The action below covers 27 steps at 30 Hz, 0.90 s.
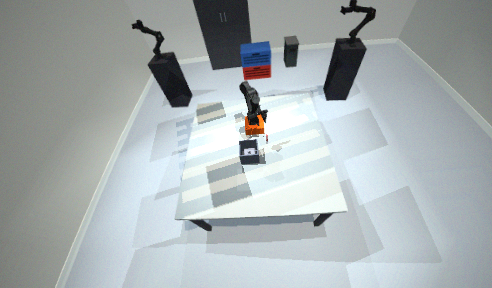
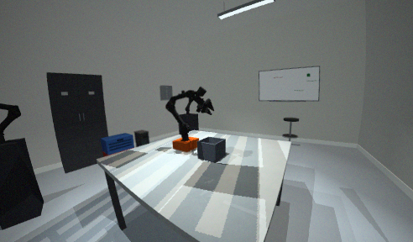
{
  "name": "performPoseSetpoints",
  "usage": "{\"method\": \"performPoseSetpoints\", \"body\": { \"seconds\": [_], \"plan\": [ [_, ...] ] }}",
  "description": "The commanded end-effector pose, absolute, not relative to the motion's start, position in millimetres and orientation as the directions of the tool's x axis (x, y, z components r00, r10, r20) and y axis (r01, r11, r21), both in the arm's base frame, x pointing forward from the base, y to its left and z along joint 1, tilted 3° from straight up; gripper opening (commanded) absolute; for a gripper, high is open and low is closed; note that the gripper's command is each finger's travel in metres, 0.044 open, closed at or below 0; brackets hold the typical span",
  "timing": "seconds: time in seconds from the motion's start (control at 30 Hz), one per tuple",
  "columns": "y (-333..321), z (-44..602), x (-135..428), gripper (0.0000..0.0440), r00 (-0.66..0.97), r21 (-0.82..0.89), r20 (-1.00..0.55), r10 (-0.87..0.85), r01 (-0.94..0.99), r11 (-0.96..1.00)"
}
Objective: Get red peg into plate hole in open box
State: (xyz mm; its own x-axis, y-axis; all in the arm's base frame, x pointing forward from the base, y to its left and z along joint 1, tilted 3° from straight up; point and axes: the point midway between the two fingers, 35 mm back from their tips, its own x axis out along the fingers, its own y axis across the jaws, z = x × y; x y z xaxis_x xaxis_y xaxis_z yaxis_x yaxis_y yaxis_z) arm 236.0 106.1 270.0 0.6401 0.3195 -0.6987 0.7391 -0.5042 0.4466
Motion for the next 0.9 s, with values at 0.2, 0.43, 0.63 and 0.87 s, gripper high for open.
{"method": "performPoseSetpoints", "body": {
  "seconds": [0.2, 0.43, 0.63, 0.87],
  "plan": [
    [134, 226, 215, 0.0423, 0.456, 0.333, -0.818, 0.349, 0.872, -0.358],
    [145, 198, 199, 0.0433, 0.326, 0.255, -0.887, 0.327, 0.936, -0.242],
    [149, 174, 185, 0.0440, 0.220, 0.184, -0.933, 0.287, 0.972, -0.146],
    [149, 145, 172, 0.0440, 0.108, 0.101, -0.969, 0.223, 0.994, -0.043]
  ]
}}
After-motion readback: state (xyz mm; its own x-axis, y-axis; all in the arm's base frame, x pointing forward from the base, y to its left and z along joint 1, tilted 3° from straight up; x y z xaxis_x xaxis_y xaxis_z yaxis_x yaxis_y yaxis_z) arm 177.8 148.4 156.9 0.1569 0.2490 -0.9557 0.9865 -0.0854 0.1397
